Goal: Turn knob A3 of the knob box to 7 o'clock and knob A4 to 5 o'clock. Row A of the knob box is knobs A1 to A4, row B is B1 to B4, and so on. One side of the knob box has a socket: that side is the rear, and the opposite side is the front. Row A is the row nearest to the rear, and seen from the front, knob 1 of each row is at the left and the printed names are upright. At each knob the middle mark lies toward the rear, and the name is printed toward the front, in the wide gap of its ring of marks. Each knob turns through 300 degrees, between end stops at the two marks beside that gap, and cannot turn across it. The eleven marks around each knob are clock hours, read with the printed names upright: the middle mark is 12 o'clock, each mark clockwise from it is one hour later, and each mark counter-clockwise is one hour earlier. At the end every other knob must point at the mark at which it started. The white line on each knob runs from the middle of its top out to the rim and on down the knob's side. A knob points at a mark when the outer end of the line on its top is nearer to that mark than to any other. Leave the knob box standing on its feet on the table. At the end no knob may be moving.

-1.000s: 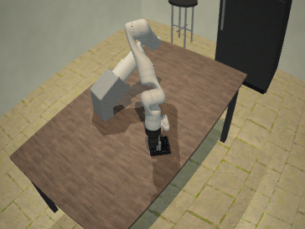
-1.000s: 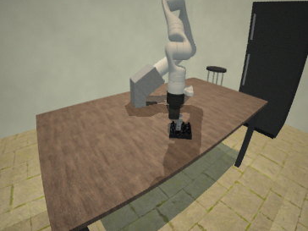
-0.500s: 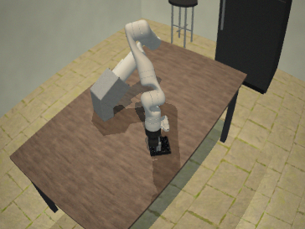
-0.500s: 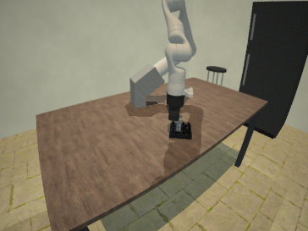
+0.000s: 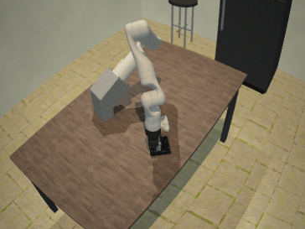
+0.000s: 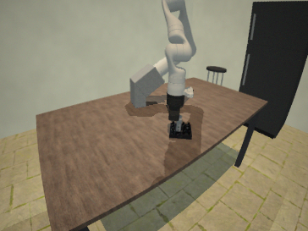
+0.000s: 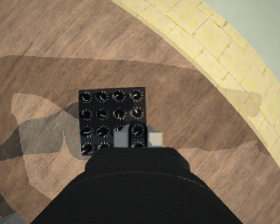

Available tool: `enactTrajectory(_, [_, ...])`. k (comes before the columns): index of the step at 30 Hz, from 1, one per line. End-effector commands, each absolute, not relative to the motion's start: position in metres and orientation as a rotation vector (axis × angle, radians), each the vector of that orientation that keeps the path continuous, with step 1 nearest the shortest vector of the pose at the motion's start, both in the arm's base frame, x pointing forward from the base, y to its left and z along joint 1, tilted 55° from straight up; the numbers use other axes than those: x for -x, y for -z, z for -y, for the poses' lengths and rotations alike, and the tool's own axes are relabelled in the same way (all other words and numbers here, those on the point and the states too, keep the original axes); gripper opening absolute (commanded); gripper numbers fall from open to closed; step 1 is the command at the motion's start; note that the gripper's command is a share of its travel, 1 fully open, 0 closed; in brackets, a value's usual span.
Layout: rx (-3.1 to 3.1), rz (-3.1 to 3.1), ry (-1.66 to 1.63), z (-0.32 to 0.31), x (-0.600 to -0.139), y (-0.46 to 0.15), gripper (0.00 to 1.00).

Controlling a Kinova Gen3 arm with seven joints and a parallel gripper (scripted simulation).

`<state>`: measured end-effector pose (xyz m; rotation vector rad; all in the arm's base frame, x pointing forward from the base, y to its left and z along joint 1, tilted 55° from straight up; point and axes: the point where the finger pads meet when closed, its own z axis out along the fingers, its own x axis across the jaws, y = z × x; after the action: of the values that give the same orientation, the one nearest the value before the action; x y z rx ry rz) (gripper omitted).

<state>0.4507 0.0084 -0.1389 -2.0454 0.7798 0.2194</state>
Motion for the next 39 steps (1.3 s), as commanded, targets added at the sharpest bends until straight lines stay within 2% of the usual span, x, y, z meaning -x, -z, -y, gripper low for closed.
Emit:
enactTrajectory(1, [2.046, -0.781, -0.217, -0.0071, -0.4512, 0.1386, 0.46])
enactTrajectory(39, [2.046, -0.781, -0.217, -0.0141, -0.4524, 0.1436, 0.46])
